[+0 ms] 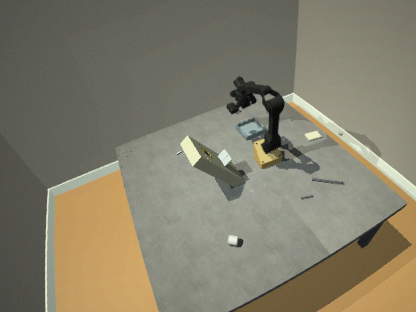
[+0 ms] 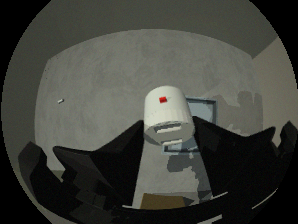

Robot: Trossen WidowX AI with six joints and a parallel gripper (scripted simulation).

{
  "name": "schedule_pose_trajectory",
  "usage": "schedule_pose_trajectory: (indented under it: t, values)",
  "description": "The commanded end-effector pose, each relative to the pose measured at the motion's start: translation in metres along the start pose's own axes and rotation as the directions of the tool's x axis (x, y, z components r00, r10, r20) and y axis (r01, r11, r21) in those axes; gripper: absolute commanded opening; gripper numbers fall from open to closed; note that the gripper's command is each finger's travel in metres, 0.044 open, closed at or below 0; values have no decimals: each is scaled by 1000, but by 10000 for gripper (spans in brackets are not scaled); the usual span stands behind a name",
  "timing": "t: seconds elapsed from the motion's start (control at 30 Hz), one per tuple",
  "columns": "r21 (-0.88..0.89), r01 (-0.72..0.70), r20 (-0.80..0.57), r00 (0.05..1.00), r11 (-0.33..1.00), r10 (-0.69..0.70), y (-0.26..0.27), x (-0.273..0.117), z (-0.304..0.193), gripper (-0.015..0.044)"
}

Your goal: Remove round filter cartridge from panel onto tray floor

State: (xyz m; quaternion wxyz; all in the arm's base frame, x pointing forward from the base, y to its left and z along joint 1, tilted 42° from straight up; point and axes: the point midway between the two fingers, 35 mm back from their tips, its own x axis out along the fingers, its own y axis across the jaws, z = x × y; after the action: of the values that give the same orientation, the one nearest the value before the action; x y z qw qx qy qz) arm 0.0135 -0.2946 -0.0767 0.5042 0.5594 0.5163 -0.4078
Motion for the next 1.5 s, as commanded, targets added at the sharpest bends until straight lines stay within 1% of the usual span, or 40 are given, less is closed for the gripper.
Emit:
schedule_pose_trajectory:
  t: [0.0, 0.37, 0.53, 0.93, 1.07, 1.47]
  values:
    - [76, 44, 2, 999, 996, -45, -22, 15, -10, 0]
    - [266, 157, -26, 987, 951, -156, -72, 54, -53, 0]
    - [269, 158, -26, 987, 950, -157, -73, 58, -55, 0]
    - [269, 159, -27, 987, 950, -157, -73, 113, -87, 0]
    - [269, 159, -27, 987, 950, -157, -73, 119, -92, 0]
    - [272, 154, -38, 988, 950, -149, -71, 116, -92, 315]
